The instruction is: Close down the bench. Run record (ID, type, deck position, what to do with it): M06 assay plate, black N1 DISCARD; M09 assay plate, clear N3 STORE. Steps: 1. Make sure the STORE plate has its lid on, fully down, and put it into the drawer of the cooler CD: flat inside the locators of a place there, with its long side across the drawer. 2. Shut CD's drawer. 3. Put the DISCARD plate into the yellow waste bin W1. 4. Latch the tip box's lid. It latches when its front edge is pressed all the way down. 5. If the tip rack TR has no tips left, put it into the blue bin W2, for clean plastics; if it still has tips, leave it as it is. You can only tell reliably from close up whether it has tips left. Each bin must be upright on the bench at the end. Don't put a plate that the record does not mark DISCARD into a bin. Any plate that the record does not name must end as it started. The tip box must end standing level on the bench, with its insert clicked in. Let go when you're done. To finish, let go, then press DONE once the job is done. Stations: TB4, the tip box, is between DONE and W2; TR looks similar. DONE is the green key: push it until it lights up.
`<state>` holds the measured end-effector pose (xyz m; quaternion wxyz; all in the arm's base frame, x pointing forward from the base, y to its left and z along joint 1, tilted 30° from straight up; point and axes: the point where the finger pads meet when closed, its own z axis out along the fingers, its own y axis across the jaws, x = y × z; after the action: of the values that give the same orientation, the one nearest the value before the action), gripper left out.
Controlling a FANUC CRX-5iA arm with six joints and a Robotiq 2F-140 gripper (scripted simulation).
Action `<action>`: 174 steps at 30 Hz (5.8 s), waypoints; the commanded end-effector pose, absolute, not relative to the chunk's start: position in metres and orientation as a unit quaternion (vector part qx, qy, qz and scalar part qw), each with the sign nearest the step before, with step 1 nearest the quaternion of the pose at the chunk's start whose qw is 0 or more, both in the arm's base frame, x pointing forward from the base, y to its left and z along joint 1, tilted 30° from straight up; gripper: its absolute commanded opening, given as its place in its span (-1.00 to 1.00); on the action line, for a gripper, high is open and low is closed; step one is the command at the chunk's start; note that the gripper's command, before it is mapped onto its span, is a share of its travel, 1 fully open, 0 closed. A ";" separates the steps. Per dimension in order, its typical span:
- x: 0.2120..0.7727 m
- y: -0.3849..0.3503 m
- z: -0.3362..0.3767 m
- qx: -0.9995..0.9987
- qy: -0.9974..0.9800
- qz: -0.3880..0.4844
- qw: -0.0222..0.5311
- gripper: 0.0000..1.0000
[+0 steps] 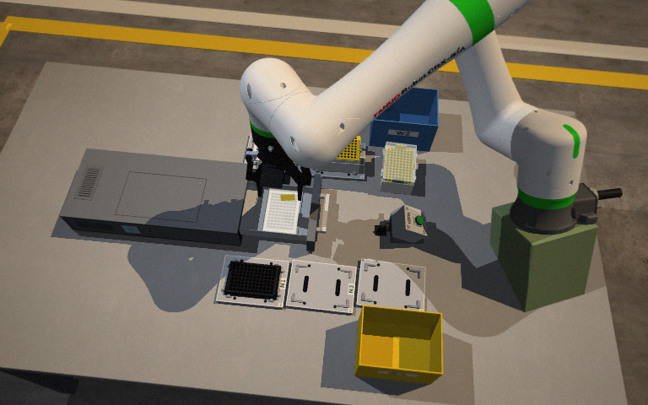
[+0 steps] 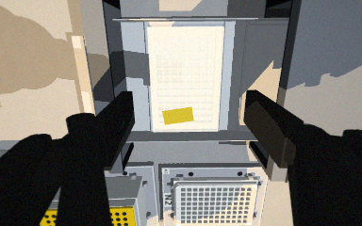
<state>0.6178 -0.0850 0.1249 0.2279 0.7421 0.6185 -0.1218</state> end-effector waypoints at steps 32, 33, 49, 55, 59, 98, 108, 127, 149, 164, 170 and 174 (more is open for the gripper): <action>0.597 -0.071 0.142 0.742 0.619 -0.121 0.228 0.25; 0.593 -0.071 0.140 0.742 0.619 -0.121 0.228 0.24; 0.542 -0.071 0.118 0.742 0.619 -0.121 0.228 -0.80; 0.520 -0.070 0.108 0.742 0.619 -0.121 0.228 -0.80; 0.505 -0.070 0.102 0.742 0.619 -0.121 0.228 -0.80; 0.467 -0.080 0.067 0.742 0.619 -0.121 0.228 -0.80; 0.468 -0.086 0.057 0.742 0.619 -0.121 0.228 -0.80; 0.471 -0.097 0.037 0.742 0.619 -0.121 0.228 -0.80; 0.473 -0.109 0.015 0.742 0.619 -0.121 0.228 -0.80; 0.474 -0.114 0.006 0.742 0.619 -0.121 0.228 -0.80; 0.479 -0.115 0.007 0.742 0.619 -0.121 0.228 -0.80; 0.485 -0.115 0.008 0.742 0.619 -0.121 0.228 -0.80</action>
<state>0.4817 -0.1156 0.0073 0.2281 0.7420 0.6185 -0.1217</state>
